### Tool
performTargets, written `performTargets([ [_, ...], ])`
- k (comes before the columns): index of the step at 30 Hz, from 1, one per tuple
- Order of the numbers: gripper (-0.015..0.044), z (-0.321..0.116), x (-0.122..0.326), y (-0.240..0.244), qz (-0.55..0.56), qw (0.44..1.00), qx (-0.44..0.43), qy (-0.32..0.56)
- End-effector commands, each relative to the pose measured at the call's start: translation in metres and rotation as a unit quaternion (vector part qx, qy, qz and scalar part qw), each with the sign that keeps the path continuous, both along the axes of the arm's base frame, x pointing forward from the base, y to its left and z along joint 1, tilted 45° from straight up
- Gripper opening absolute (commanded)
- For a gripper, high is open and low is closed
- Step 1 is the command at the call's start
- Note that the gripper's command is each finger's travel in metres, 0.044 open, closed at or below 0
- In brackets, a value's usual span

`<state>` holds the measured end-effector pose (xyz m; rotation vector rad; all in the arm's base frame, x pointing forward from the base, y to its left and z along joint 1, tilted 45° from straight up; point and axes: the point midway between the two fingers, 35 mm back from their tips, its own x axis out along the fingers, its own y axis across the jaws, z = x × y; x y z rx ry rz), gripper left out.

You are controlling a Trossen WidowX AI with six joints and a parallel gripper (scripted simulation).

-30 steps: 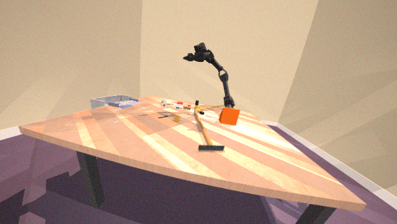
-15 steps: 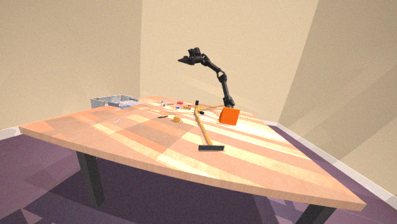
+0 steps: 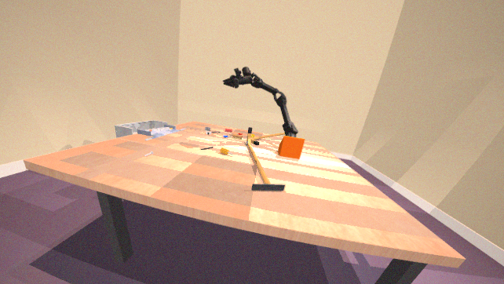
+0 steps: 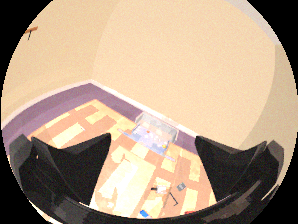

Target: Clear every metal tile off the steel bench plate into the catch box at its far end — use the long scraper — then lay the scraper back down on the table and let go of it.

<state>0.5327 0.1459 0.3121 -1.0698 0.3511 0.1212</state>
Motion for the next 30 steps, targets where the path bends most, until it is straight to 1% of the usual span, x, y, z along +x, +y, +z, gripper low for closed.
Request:
performTargets([
  [1, 0.0440, 0.015, 0.009, -0.028, -0.021, 0.999, -0.019, -0.023],
  [16, 0.0440, 0.063, 0.023, -0.120, -0.093, 0.987, -0.094, -0.091],
  [30, 0.0440, 0.108, 0.016, -0.209, -0.171, 0.960, -0.173, -0.139],
])
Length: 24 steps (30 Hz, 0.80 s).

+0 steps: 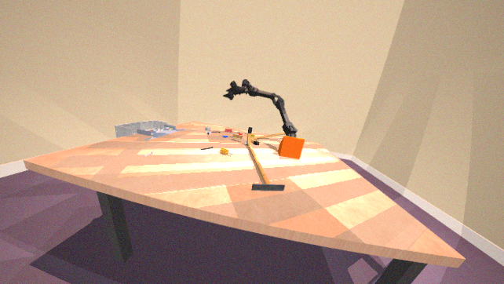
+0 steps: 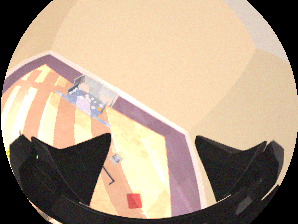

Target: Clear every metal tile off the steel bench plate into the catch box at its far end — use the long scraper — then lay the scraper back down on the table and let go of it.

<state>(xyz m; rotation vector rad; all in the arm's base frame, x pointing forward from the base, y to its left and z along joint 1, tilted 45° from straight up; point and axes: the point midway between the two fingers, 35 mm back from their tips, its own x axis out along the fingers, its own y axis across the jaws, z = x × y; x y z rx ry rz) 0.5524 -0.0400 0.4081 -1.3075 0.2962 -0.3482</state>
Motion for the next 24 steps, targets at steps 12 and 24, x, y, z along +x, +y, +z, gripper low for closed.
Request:
performTargets([
  [12, 0.0440, 0.050, -0.027, -0.095, -0.105, 0.989, -0.089, -0.043],
  [24, 0.0440, 0.087, -0.063, -0.162, -0.194, 0.966, -0.158, -0.064],
])
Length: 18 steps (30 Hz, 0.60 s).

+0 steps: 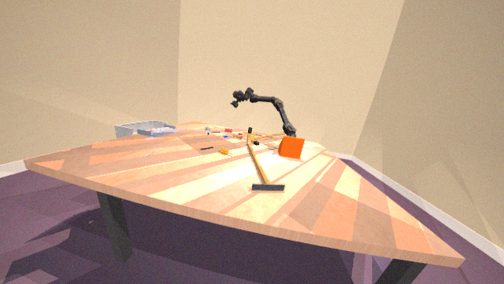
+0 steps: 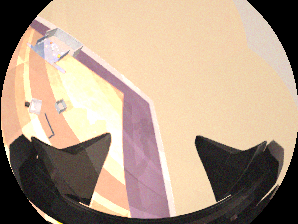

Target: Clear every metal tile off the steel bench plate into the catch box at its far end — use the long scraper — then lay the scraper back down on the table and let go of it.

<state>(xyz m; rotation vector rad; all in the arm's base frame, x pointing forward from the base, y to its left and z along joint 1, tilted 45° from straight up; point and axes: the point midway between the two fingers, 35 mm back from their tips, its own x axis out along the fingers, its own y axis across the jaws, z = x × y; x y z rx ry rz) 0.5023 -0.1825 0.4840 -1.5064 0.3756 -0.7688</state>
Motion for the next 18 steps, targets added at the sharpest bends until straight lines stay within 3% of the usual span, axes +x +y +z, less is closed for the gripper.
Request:
performTargets([
  [1, 0.0440, 0.014, -0.016, -0.025, -0.038, 0.999, -0.025, -0.008],
  [18, 0.0440, 0.063, -0.089, -0.102, -0.181, 0.976, -0.117, -0.022],
])
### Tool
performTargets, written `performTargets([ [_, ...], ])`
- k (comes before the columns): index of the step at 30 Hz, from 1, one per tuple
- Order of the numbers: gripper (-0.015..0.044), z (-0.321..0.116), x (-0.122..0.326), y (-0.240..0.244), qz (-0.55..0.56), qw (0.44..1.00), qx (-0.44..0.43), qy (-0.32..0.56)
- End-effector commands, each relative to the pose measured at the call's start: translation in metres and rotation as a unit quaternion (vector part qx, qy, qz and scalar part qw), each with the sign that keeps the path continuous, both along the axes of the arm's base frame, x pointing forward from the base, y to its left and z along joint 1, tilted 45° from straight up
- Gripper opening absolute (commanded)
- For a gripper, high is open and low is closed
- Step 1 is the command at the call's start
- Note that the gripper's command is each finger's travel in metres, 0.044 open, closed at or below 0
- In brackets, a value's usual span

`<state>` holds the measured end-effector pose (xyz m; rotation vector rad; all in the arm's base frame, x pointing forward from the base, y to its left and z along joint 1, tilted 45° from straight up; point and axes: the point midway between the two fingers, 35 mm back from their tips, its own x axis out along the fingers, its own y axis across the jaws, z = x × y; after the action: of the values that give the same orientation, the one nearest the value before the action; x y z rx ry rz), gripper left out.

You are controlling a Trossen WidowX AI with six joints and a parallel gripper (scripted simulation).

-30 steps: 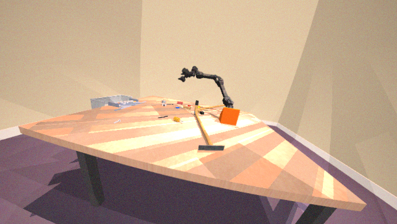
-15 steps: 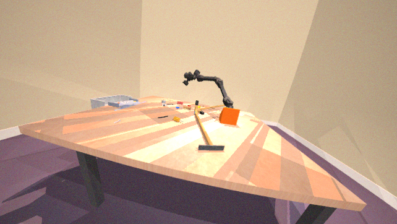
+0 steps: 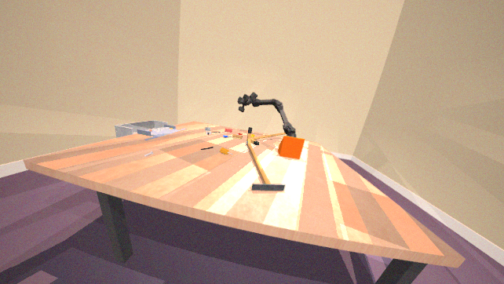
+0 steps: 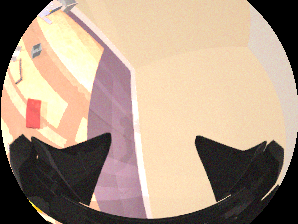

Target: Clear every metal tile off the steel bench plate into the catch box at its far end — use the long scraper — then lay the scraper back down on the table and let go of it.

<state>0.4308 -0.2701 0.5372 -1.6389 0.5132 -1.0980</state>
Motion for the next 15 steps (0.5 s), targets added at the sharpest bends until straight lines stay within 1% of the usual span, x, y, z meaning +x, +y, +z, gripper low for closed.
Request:
performTargets([
  [1, 0.0440, 0.013, -0.022, -0.019, -0.042, 0.999, -0.022, -0.004],
  [15, 0.0440, 0.049, -0.096, -0.064, -0.172, 0.981, -0.088, -0.006],
])
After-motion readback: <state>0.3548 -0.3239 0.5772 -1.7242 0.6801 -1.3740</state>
